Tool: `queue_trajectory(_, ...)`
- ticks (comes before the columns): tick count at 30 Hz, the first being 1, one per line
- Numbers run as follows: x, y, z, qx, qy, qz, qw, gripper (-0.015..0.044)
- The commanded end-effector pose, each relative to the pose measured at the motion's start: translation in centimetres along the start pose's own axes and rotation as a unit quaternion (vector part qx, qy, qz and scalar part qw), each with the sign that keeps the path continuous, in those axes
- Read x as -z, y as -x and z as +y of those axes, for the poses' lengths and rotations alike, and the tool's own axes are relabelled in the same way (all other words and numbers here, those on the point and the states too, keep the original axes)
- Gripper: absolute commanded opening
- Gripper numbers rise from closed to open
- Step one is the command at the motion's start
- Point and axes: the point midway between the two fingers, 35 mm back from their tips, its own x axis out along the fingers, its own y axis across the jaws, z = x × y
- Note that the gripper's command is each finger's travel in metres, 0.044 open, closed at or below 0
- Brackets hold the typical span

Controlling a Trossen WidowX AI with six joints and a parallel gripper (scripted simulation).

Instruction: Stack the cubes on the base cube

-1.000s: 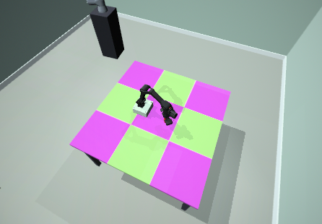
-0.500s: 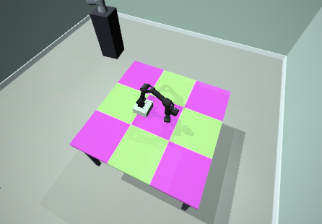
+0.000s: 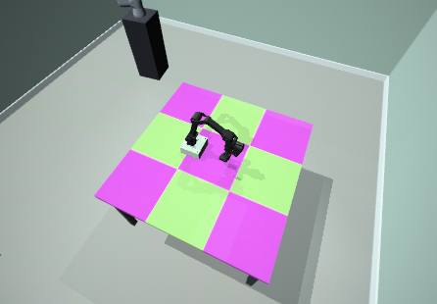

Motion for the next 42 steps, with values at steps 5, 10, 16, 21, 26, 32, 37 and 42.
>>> queue_trajectory(5,0.5,-0.1,1.8,-0.002,-0.119,-0.001,0.993,0.0105)
queue_trajectory(10,0.8,-0.1,2.8,-0.003,-0.189,-0.001,0.982,0.0105)
queue_trajectory(16,1.3,-0.2,4.0,-0.003,-0.273,0.0,0.962,0.0105)
queue_trajectory(21,1.7,-0.3,5.0,-0.004,-0.34,0.001,0.94,0.0105)
queue_trajectory(26,2.1,-0.4,5.9,-0.004,-0.406,0.001,0.914,0.0105)
queue_trajectory(32,2.7,-0.5,7.0,-0.004,-0.483,0.002,0.876,0.0105)
queue_trajectory(37,3.2,-0.5,7.9,-0.004,-0.544,0.003,0.839,0.0105)
queue_trajectory(42,3.6,-0.6,8.6,-0.003,-0.585,0.004,0.811,0.0105)
